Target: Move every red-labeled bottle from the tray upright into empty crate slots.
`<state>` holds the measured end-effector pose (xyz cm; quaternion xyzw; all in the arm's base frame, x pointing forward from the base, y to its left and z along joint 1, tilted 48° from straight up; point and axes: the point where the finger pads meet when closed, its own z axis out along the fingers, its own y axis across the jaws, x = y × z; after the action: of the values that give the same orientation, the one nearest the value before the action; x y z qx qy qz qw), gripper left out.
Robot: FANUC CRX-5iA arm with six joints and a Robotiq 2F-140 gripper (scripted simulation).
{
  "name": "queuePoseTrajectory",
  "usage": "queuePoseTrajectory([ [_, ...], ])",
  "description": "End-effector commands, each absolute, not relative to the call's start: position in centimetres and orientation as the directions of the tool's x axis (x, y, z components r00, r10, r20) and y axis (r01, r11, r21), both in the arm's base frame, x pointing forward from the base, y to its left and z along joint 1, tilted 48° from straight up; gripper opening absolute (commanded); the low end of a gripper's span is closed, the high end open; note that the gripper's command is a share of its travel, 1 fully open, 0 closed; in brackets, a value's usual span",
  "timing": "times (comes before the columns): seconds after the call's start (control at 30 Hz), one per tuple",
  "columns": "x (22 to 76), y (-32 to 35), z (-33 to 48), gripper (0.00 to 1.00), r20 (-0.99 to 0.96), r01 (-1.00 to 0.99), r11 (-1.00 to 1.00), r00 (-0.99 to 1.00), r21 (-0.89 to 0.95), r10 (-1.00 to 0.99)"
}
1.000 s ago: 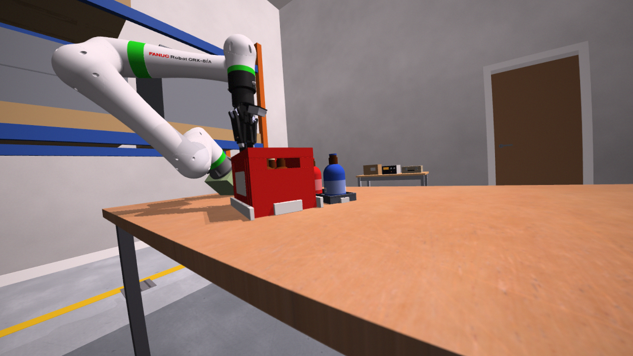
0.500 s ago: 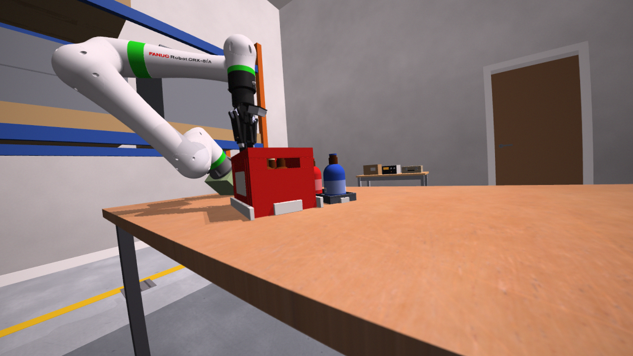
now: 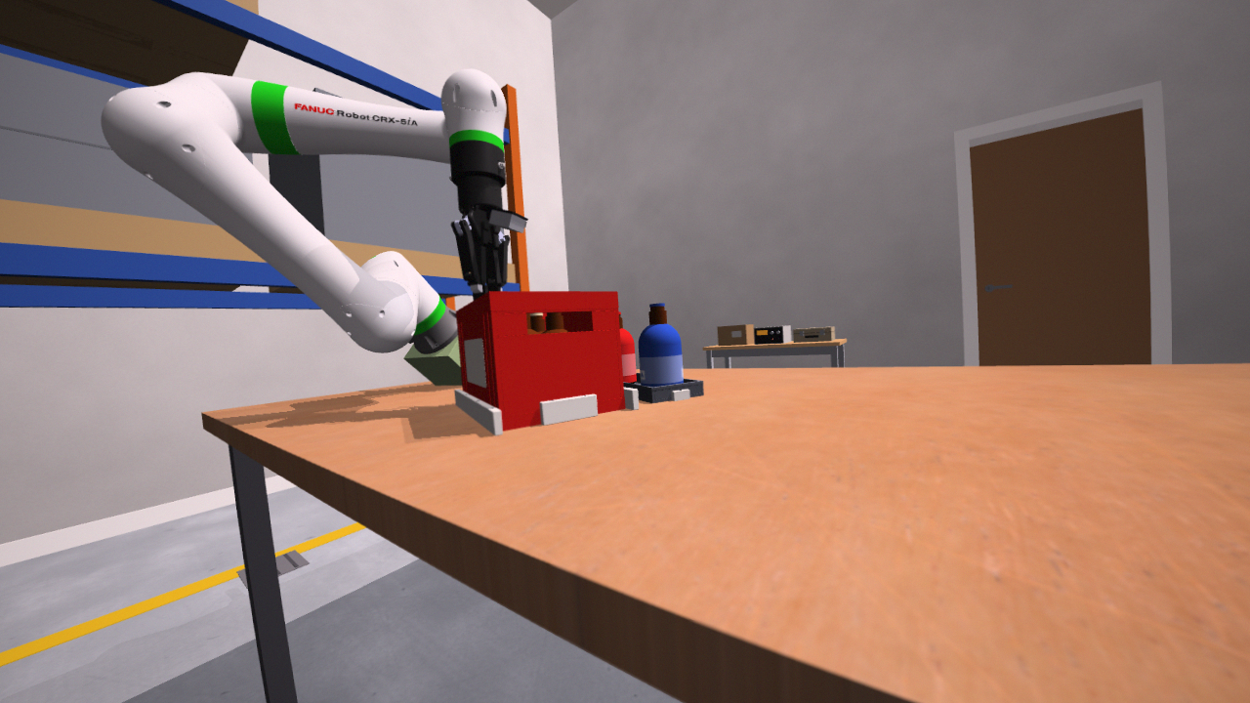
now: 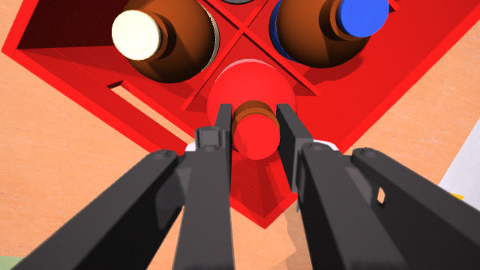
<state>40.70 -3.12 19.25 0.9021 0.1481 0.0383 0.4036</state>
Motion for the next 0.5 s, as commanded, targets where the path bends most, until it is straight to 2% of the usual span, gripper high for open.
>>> queuePoseTrajectory([
  [0.0,40.76,-3.14,19.23,0.10,-0.049,0.236,-0.630,0.953,0.740,0.299],
  [0.47,40.88,-3.53,18.85,0.10,-0.049,0.236,-0.630,0.953,0.740,0.299],
])
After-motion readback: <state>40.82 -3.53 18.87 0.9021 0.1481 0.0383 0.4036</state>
